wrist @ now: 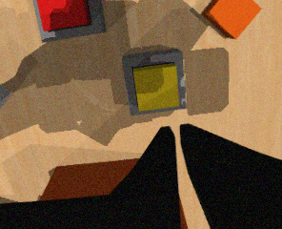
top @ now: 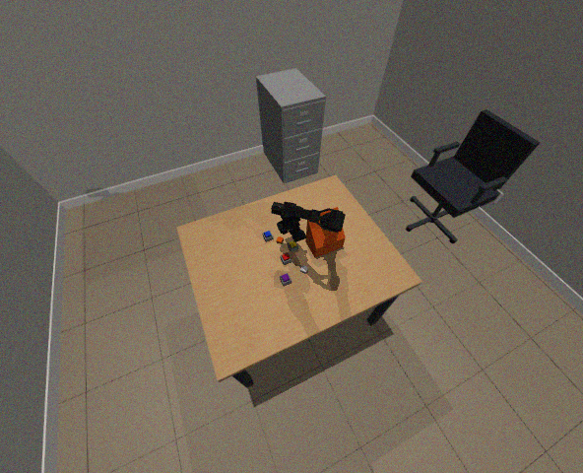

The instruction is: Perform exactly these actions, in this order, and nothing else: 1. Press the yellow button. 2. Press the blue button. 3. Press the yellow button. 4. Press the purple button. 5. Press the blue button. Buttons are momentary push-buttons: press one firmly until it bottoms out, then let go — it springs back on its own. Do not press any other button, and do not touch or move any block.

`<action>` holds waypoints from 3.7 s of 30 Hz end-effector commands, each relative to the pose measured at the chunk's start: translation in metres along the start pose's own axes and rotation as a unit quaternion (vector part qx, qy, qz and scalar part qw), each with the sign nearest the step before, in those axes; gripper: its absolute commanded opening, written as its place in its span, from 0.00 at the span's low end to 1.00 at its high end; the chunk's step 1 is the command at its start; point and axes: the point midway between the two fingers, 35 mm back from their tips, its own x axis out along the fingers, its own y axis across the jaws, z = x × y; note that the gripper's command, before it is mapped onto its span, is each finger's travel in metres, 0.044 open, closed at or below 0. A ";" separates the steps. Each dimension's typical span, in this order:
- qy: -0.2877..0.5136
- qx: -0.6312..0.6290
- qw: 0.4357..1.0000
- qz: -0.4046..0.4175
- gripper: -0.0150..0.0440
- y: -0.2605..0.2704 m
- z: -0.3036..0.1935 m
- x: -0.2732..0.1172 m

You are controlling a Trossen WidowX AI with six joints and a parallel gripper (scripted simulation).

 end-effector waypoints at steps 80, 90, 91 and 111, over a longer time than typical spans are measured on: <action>0.001 -0.007 1.000 0.005 0.29 0.177 0.119 0.086; 0.001 -0.007 1.000 0.004 0.29 0.177 0.119 0.054; 0.001 -0.007 1.000 0.004 0.29 0.177 0.119 0.054; -0.005 0.007 1.000 -0.017 0.29 0.116 0.137 -0.012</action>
